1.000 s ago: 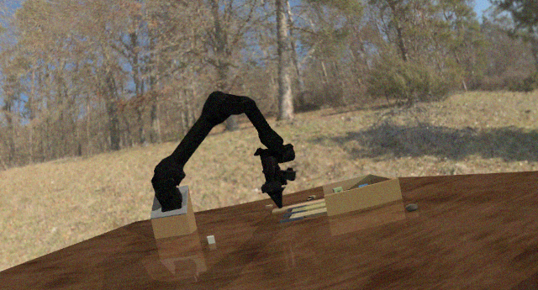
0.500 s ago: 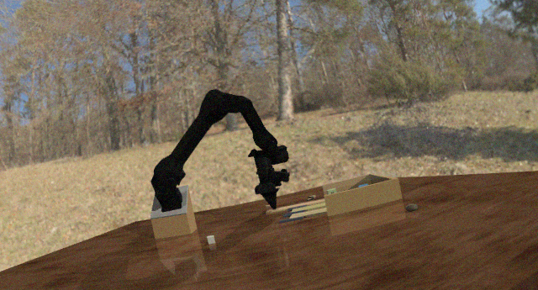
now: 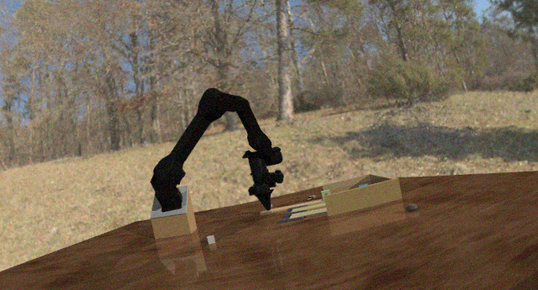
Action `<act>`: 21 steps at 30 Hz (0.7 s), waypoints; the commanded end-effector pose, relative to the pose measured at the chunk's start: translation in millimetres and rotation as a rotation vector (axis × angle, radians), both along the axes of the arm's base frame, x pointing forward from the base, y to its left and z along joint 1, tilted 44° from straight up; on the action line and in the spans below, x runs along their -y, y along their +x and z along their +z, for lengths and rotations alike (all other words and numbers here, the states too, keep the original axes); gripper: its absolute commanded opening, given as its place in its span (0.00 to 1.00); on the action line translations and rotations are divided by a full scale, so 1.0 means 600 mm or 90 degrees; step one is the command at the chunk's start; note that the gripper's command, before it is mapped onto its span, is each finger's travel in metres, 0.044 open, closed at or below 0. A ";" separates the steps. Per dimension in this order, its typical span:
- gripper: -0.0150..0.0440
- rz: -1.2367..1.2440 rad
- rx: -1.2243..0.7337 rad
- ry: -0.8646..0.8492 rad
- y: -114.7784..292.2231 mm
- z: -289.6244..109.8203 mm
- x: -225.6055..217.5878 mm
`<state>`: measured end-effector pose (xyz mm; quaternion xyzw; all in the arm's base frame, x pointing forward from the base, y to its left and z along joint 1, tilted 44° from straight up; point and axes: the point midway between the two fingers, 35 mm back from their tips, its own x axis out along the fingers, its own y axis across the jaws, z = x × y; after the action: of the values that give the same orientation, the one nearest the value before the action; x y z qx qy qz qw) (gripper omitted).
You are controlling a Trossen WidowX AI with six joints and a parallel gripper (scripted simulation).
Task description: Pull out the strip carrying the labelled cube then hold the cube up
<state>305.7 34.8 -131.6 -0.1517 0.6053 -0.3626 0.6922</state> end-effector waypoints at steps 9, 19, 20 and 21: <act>0.25 -0.012 -0.017 0.001 -0.044 -0.013 0.001; 0.25 -0.012 -0.018 0.002 -0.067 -0.018 -0.006; 0.25 -0.012 -0.018 0.002 -0.069 -0.019 -0.006; 0.25 -0.012 -0.018 0.002 -0.072 -0.019 -0.007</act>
<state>276.7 43.6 -138.8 -0.1511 0.6056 -0.3612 0.6927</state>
